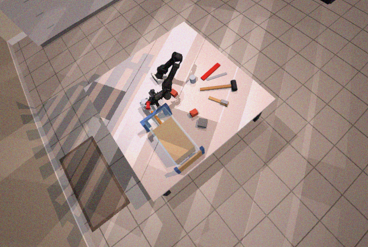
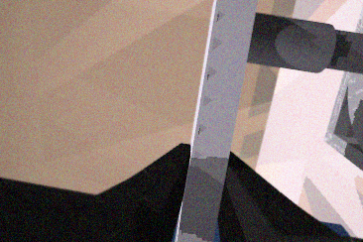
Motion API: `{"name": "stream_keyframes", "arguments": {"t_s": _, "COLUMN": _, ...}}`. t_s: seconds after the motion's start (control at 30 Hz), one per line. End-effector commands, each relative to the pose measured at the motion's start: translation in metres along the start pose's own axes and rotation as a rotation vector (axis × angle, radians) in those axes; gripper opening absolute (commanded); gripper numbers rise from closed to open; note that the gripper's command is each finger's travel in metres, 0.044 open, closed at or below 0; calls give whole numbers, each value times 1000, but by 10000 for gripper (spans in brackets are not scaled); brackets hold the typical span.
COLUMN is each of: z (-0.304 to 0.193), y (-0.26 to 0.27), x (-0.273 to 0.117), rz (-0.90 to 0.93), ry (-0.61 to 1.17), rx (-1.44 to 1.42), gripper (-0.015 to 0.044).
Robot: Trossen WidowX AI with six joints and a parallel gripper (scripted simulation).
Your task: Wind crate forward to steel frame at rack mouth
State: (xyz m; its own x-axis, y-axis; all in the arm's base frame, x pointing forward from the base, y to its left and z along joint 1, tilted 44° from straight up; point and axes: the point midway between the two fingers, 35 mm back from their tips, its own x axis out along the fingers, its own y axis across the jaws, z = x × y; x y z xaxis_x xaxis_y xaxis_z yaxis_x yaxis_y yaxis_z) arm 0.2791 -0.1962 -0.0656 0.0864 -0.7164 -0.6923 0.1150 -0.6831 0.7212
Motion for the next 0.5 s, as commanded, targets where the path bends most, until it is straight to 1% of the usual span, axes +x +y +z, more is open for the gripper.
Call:
{"name": "stream_keyframes", "arguments": {"t_s": 0.0, "z": 1, "y": -3, "x": 0, "rz": 14, "ry": -6, "rx": 12, "gripper": 0}}
{"name": "stream_keyframes", "arguments": {"t_s": 0.47, "z": 1, "y": -5, "x": -3, "rz": 14, "ry": -3, "rx": 13, "gripper": 0}}
